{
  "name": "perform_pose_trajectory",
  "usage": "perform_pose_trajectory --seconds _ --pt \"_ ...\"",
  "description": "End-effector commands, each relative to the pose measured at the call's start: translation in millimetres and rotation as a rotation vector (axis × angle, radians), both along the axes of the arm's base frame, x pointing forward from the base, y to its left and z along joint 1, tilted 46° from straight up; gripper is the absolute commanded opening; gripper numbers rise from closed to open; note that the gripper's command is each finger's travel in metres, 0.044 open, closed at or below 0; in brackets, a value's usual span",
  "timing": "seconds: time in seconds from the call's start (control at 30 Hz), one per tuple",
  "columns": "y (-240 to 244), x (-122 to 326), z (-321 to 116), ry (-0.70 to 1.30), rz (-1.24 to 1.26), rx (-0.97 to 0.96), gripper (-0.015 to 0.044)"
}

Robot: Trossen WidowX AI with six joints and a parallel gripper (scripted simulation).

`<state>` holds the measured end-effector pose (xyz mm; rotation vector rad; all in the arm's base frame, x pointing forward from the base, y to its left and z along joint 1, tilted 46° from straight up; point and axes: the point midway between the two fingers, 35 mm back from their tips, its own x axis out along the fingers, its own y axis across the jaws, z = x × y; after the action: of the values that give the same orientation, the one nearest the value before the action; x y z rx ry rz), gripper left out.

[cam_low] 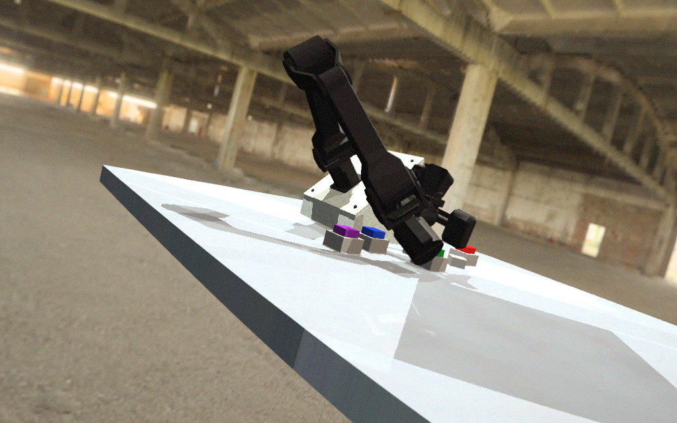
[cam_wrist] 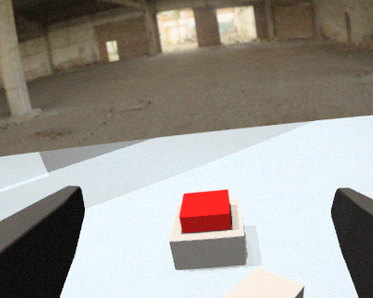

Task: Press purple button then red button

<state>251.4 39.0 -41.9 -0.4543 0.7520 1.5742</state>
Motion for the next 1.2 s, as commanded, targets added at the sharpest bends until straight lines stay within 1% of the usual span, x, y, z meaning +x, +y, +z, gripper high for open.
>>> perform_pose_trajectory --seconds 0.0,0.07,0.2,0.3,0.43,0.57,0.73,0.9,1.17 --pt "-0.3 -0.5 0.4 0.012 -0.002 -0.013 0.04" --pt "-3.6 -4.5 4.0 0.099 -0.026 -0.116 0.04" --pt "-18.7 -14.5 20.8 0.299 -0.157 -0.467 0.04" --pt "-33.5 -19.2 39.7 0.371 -0.311 -0.737 0.04" --pt "-55.1 -21.6 73.5 0.358 -0.591 -1.068 0.04" --pt "-75.2 -21.0 116.7 0.22 -0.94 -1.315 0.04" --pt "-86.5 -19.9 149.7 0.068 -1.197 -1.407 0.04" --pt "-95.9 -19.3 188.1 -0.137 -1.481 -1.427 0.04" --pt "-96.3 -19.4 190.1 -0.148 -1.495 -1.425 0.04"
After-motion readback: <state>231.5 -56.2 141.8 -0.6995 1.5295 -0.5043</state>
